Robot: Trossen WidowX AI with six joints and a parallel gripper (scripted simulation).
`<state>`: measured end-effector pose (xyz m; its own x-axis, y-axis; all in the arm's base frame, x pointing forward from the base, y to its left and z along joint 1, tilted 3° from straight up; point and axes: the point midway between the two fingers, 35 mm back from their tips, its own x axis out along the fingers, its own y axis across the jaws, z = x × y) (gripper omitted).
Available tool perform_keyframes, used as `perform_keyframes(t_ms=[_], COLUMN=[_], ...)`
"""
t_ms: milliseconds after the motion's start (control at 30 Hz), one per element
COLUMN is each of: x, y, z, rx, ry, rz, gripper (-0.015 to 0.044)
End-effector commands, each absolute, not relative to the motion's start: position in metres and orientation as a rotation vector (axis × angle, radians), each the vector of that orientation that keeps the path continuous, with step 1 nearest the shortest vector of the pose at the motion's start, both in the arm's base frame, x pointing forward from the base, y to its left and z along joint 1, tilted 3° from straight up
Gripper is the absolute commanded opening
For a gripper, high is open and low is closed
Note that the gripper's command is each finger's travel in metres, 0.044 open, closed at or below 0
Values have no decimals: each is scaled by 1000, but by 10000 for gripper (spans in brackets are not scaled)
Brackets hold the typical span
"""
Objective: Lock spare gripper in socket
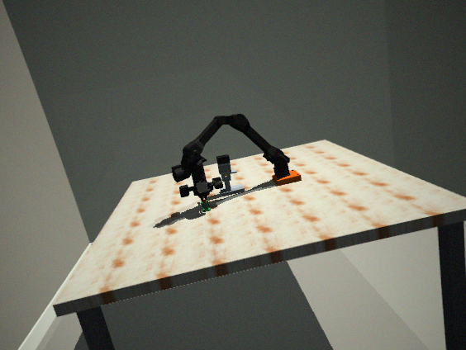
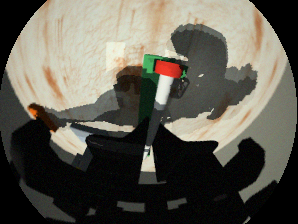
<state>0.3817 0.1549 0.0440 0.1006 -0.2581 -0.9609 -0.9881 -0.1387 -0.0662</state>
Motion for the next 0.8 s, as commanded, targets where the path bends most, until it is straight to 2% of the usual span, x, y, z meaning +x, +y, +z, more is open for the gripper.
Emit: perform_keyframes(t_ms=[0, 767], x=[382, 378], y=[154, 155], z=[45, 104], rx=[-1549, -1549], ry=[1276, 1276], rz=[1099, 1099], gripper=[0, 0])
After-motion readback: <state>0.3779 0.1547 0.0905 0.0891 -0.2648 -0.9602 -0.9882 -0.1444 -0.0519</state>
